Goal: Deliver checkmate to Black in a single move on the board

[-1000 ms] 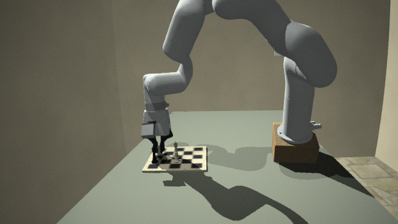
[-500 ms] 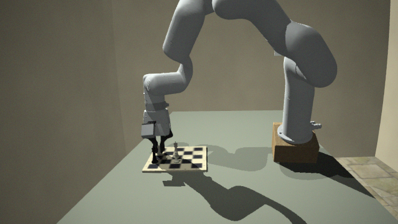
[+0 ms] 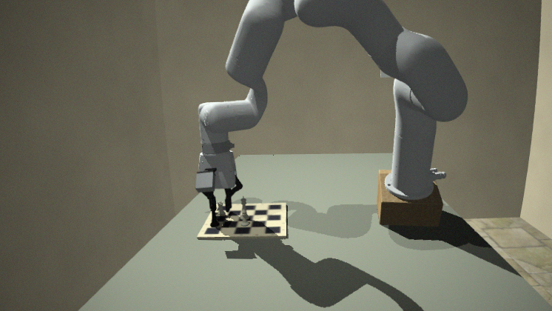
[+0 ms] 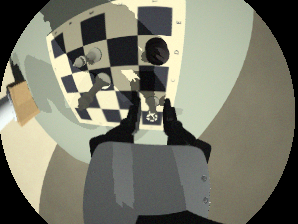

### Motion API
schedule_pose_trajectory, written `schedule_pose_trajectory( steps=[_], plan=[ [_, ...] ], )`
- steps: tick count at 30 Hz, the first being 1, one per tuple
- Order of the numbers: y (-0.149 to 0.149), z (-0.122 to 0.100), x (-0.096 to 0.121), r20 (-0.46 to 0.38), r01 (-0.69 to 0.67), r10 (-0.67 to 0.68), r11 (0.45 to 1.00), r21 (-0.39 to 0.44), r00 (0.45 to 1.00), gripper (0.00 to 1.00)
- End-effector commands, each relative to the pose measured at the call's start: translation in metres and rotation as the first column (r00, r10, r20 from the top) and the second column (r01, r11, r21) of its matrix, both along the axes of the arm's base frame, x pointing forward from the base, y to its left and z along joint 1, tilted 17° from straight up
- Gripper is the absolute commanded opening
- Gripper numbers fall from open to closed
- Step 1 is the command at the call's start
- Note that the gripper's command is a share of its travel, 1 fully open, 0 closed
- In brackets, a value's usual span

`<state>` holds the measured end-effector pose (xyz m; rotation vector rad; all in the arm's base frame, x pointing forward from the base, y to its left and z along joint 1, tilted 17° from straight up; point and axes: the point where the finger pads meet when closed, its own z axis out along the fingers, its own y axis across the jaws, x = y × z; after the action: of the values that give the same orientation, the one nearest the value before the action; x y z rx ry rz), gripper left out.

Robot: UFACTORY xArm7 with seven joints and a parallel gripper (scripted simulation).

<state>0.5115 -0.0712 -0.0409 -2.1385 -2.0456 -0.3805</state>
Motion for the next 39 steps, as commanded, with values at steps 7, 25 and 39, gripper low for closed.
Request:
schedule_pose_trajectory(
  steps=[7,25,39],
  plan=[
    [-0.002,0.002,0.001,0.004,0.002,-0.002,1.0,-0.002,1.0,0.37],
    [-0.019,0.059,-0.003,0.004,0.002,-0.002,1.0,-0.002,1.0,0.37],
    [-0.027,0.088,-0.006,0.004,0.002,-0.002,1.0,-0.002,1.0,0.37]
  ],
)
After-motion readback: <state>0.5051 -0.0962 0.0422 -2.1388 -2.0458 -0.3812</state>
